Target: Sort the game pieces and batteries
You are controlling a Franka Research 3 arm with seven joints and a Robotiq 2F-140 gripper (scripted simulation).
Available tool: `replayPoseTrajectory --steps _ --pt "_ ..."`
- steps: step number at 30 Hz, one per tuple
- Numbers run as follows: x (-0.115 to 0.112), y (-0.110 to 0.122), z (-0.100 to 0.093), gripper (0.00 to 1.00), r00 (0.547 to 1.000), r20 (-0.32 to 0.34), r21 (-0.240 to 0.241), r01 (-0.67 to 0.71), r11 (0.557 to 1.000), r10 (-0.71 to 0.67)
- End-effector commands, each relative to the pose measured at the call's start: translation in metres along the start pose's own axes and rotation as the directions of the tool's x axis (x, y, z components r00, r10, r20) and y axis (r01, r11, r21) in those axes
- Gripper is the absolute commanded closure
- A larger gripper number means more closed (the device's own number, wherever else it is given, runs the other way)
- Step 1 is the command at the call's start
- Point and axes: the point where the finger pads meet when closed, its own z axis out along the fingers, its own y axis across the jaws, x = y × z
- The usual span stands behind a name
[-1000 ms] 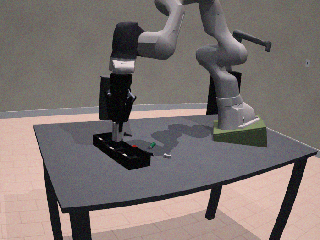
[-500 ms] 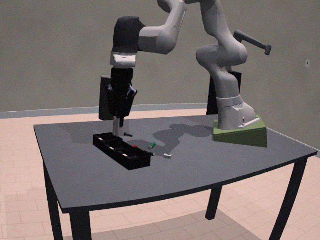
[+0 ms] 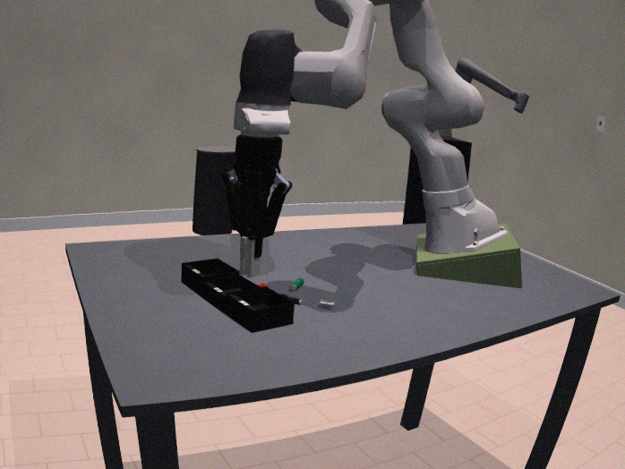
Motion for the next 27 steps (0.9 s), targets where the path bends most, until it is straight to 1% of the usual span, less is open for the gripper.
replayPoseTrajectory --steps 1,2,6,11,13,27 --pt "0.005 -0.016 0.000 0.95 0.999 0.003 -0.006 -0.043 0.999 0.043" --pt "0.007 -0.020 0.001 0.95 0.999 0.003 -0.006 -0.043 0.999 0.043" --pt "0.007 -0.020 0.001 0.95 0.999 0.003 -0.006 -0.043 0.999 0.043" --pt "0.007 -0.020 0.014 0.95 0.999 0.003 -0.006 -0.043 0.999 0.043" --pt "0.007 -0.020 0.014 0.95 0.999 0.003 -0.006 -0.043 0.999 0.043" --pt "0.007 -0.020 0.051 0.95 0.999 0.003 -0.006 -0.043 0.999 0.043"
